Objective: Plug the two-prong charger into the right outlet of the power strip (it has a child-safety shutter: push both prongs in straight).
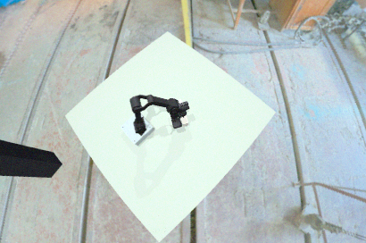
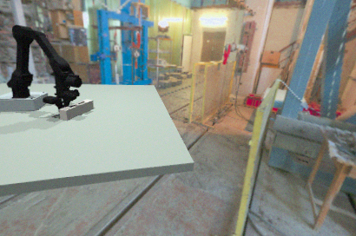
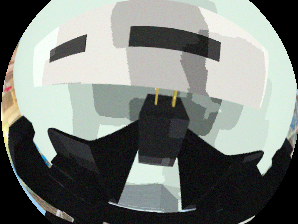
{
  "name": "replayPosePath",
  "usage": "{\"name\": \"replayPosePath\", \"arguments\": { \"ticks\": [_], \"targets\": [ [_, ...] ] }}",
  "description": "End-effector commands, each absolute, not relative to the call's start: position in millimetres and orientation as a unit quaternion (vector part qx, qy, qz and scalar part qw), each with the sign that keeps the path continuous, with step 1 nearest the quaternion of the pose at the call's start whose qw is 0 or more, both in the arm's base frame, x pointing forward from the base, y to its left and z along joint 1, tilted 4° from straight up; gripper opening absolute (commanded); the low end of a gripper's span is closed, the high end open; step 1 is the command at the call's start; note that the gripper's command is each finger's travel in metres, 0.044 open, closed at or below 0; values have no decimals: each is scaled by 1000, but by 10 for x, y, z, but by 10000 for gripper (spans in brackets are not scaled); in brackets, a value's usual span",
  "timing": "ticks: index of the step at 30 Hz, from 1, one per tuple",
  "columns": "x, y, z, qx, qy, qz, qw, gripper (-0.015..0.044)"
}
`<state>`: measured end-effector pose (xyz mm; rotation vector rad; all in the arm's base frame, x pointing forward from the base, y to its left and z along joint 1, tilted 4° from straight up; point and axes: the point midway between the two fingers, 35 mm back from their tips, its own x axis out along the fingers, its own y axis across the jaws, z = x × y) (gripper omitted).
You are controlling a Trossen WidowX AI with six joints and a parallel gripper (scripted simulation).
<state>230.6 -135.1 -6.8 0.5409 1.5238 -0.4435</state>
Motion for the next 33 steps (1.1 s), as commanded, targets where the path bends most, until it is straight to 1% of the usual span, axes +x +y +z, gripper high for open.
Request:
{"name": "replayPosePath", "arguments": {
  "ticks": [1,33],
  "targets": [
    [2315,-1353,-62,243,675,-197,668,0],
    [2378,-1399,-60,243,675,-197,668,0]
  ]
}}
